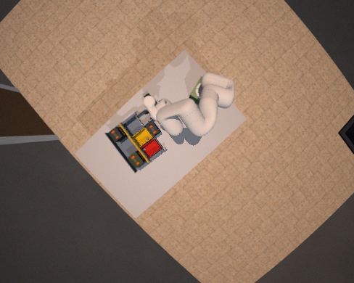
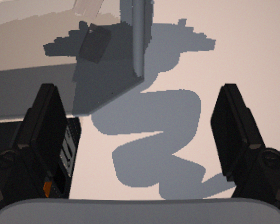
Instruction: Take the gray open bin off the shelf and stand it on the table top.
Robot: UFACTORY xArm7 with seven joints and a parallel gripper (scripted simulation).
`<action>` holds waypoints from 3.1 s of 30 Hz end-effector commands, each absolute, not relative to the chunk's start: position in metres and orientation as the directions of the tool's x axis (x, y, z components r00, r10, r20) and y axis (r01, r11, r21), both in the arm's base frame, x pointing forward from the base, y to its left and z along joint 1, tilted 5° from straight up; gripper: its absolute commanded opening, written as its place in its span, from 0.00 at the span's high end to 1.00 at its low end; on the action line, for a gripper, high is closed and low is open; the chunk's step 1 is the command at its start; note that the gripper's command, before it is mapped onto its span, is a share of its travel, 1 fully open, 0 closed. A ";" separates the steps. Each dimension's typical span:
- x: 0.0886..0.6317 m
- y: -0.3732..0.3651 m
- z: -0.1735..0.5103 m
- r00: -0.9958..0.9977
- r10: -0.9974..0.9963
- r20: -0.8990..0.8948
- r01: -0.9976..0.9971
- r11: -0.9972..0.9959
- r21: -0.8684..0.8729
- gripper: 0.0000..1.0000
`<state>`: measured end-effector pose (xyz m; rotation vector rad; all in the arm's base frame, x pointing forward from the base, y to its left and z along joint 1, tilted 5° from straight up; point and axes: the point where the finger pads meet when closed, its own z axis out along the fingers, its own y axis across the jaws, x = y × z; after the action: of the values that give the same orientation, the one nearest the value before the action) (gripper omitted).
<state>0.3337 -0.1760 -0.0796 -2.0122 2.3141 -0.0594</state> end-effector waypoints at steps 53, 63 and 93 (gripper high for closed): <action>0.343 -0.178 -0.085 -0.138 -0.990 -0.030 -0.987 0.140 -0.081 0.67; 0.372 -0.182 -0.074 -0.138 -0.990 -0.030 -0.987 0.140 -0.081 0.67; 0.444 -0.193 -0.047 -0.138 -0.990 -0.030 -0.987 0.140 -0.081 0.67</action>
<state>0.4214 -0.1889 -0.0557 -2.0121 2.3129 -0.0630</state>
